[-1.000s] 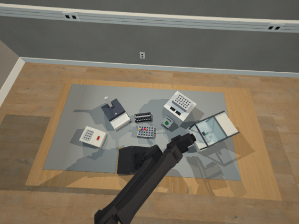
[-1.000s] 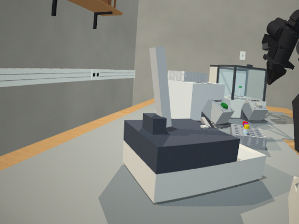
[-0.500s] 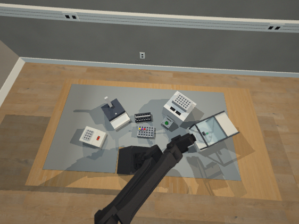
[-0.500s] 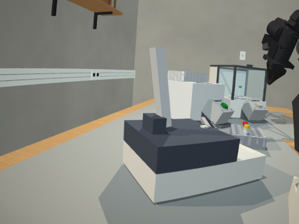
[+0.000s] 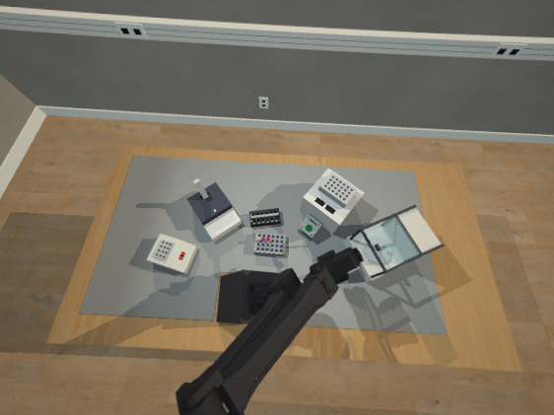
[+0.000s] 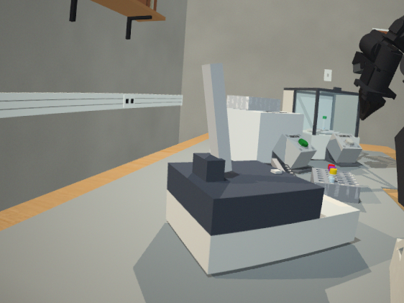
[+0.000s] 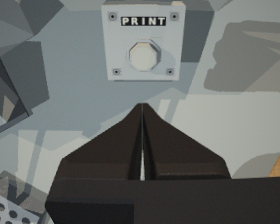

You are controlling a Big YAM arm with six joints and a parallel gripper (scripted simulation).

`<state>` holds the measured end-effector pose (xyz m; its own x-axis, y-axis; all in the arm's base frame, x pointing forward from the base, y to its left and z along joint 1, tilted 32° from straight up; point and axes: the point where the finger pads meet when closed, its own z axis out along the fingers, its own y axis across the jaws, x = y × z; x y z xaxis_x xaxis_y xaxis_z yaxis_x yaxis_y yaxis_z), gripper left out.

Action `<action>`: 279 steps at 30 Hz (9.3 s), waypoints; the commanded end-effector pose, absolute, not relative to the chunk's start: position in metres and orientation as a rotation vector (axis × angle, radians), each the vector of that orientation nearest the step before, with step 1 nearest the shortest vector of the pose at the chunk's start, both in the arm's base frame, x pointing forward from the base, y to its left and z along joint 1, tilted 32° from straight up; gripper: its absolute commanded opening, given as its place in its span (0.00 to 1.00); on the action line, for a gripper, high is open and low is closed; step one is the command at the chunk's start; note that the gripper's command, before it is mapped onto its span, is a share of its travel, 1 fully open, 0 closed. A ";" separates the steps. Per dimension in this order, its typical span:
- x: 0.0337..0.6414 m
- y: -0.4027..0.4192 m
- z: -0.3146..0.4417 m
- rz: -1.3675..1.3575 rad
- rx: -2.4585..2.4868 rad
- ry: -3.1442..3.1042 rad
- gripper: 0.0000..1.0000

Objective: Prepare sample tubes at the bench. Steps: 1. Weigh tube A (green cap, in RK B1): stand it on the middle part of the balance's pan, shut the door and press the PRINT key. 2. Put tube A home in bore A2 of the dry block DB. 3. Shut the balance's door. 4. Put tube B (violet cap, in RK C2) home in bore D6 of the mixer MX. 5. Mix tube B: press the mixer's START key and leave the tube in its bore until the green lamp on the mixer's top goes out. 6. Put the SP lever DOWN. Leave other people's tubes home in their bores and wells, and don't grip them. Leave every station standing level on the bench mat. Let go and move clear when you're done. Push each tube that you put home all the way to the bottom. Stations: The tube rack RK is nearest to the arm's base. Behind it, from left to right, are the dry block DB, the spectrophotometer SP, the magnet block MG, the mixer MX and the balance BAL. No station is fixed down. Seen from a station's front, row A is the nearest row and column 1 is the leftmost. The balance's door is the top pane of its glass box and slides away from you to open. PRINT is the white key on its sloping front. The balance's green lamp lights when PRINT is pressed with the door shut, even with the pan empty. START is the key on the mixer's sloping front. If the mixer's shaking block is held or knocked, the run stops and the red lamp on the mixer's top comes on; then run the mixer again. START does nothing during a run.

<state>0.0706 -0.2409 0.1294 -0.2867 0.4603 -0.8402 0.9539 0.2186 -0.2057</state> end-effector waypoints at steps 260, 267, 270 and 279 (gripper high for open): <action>0.074 -0.221 0.187 -0.992 1.278 1.770 0.30; 0.074 -0.214 0.197 -0.989 1.280 1.769 0.30; 0.074 -0.211 0.201 -0.988 1.280 1.769 0.30; 0.075 -0.205 0.209 -0.984 1.283 1.774 0.30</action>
